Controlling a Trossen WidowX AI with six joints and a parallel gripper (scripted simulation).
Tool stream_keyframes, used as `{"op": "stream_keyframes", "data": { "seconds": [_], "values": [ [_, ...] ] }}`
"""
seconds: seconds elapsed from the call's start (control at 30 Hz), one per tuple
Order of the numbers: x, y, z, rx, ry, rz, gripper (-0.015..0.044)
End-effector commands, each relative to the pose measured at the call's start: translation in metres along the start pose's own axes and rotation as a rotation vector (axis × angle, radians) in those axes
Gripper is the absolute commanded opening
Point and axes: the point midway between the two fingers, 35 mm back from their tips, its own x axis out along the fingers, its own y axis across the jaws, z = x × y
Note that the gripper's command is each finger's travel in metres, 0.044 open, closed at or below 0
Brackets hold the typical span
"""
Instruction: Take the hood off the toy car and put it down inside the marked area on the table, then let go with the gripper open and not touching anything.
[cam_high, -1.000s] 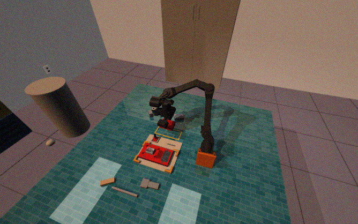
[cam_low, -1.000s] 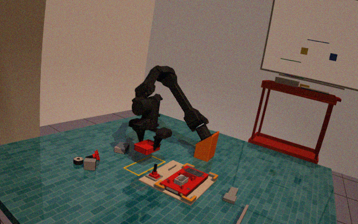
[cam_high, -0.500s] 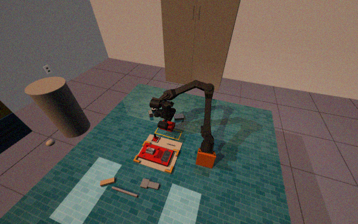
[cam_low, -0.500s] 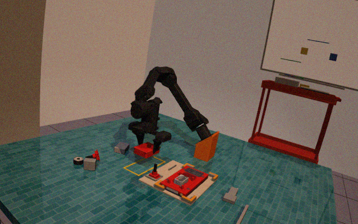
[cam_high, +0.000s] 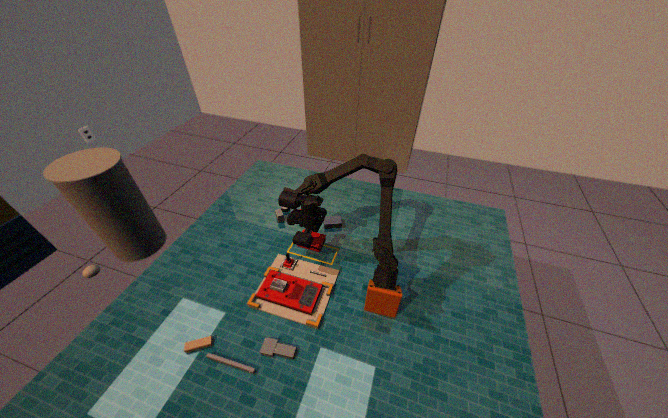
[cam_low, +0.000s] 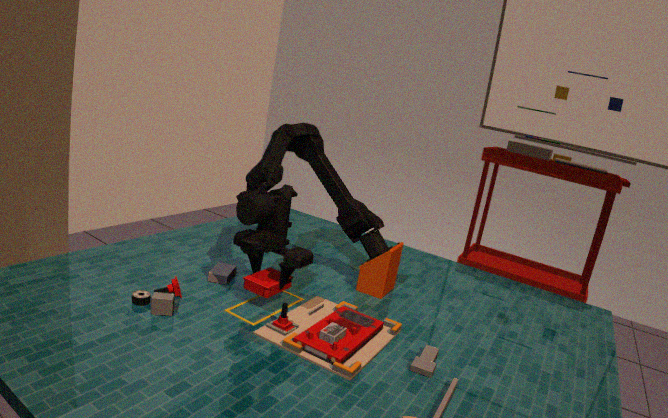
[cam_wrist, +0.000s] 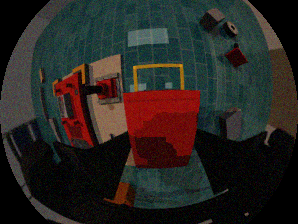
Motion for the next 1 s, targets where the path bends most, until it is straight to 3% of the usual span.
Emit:
{"op": "stream_keyframes", "data": {
  "seconds": [0.0, 0.97],
  "values": [
    [0.004, 0.000, -0.001, -0.007, 0.001, -0.003, 0.0000],
    [0.027, -0.001, -0.004, -0.007, 0.001, -0.008, 0.0000]
  ]
}}
